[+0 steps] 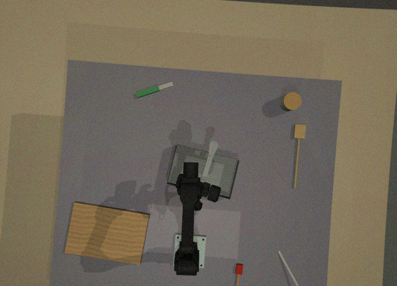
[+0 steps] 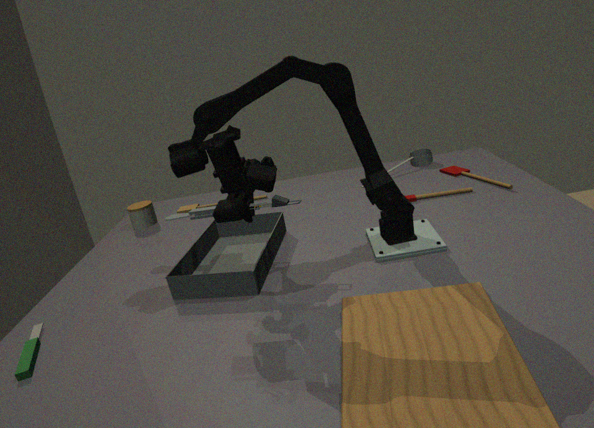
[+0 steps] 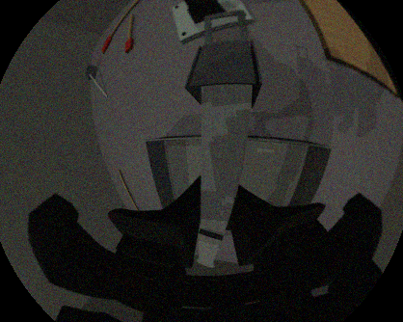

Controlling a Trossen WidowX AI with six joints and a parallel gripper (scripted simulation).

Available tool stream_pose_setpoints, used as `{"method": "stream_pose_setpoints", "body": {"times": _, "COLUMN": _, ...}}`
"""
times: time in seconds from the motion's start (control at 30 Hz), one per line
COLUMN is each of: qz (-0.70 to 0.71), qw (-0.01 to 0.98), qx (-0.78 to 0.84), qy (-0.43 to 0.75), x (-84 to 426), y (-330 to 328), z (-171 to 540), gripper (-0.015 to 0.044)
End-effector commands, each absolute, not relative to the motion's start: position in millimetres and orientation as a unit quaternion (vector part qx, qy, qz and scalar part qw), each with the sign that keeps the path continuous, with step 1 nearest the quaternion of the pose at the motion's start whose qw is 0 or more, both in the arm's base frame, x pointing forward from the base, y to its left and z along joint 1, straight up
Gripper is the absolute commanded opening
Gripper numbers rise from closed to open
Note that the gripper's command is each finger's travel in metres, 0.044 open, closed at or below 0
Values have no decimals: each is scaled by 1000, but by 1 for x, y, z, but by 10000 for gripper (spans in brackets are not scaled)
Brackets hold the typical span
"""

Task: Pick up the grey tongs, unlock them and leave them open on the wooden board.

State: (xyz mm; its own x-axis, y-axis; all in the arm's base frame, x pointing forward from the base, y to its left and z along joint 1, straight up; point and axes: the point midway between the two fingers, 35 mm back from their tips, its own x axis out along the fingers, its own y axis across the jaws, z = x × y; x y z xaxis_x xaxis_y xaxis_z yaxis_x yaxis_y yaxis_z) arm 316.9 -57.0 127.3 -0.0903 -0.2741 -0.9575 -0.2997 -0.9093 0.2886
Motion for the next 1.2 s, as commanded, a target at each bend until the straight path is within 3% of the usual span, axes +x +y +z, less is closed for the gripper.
{"method": "stream_pose_setpoints", "body": {"times": 0.0, "qz": 705, "qw": 44, "qx": -685, "qy": 176, "x": 316, "y": -57, "z": 127, "gripper": -150}}
{"method": "stream_pose_setpoints", "body": {"times": 0.23, "qz": 688, "qw": 106, "qx": -710, "qy": 106, "x": 318, "y": -58, "z": 130, "gripper": -150}}
{"method": "stream_pose_setpoints", "body": {"times": 0.6, "qz": 687, "qw": 112, "qx": -709, "qy": 113, "x": 319, "y": -53, "z": 131, "gripper": -150}}
{"method": "stream_pose_setpoints", "body": {"times": 1.17, "qz": 666, "qw": 205, "qx": -691, "qy": 192, "x": 337, "y": 38, "z": 154, "gripper": -150}}
